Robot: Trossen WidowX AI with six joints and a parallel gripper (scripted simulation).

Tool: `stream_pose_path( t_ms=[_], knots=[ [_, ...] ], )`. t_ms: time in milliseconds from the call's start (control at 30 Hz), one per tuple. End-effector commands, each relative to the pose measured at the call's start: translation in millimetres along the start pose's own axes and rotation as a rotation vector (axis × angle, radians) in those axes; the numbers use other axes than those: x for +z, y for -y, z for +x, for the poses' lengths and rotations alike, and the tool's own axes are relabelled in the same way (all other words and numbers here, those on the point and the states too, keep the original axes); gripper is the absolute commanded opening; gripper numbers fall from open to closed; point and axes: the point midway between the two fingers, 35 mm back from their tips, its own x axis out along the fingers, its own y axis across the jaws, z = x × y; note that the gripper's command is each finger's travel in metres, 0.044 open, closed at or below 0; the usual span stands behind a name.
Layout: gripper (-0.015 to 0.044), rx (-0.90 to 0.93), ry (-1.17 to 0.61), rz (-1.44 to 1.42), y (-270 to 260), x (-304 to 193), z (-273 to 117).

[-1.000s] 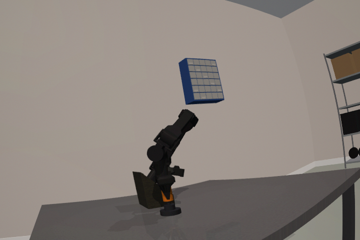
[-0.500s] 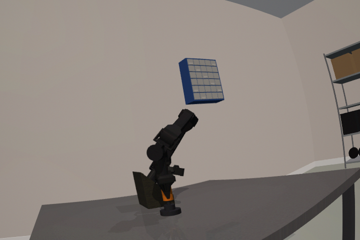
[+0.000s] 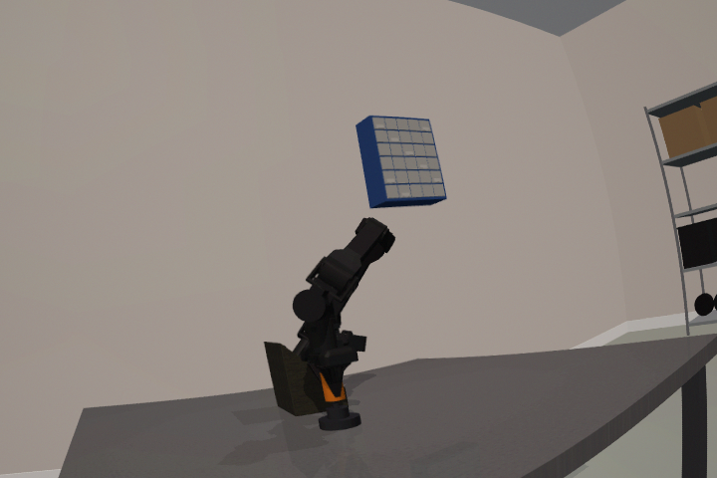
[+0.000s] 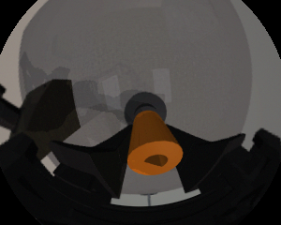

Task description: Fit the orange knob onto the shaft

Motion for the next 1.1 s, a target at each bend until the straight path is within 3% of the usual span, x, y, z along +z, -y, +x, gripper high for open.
stream_pose_path(
  t_ms=[0, 1067],
  knots=[
    [0.0, -0.002, 0.002, -0.008, 0.4, 0.2, 0.3],
    [0.0, -0.002, 0.002, -0.217, 0.6, 0.2, 0.3]
  ],
)
